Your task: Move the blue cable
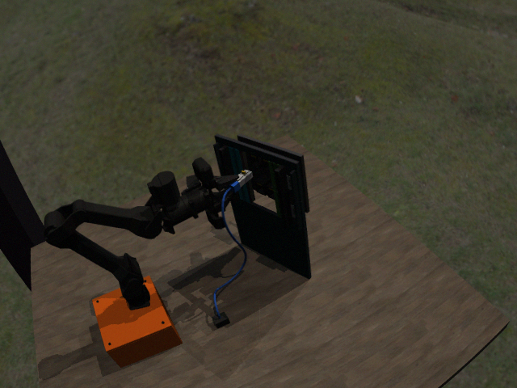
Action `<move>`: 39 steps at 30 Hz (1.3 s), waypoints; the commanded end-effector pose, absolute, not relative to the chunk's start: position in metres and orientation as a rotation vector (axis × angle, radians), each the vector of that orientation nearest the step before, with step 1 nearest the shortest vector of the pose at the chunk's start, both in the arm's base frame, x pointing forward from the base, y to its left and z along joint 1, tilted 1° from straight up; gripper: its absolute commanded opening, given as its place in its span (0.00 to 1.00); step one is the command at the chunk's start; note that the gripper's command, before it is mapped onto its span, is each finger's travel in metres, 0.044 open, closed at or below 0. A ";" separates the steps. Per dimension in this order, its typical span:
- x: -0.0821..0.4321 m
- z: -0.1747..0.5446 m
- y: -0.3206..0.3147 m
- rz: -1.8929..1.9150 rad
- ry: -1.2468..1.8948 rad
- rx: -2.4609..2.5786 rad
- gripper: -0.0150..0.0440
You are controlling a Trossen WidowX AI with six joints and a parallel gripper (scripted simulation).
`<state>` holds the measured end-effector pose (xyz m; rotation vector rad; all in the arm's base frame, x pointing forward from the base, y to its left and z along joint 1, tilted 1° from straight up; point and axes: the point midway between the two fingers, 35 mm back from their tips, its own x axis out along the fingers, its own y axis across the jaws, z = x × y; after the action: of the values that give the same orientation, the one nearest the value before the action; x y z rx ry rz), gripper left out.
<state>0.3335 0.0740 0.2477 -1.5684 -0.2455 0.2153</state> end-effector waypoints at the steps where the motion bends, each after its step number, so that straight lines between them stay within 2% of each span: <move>1: 0.331 0.248 0.072 0.214 -0.252 -1.572 0.25; 21: 0.323 0.248 0.062 0.215 -0.252 -1.573 0.25; 39: 0.334 0.192 0.063 0.215 -0.252 -1.573 0.25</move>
<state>0.3348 0.0629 0.2028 -1.5698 -0.2500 0.2098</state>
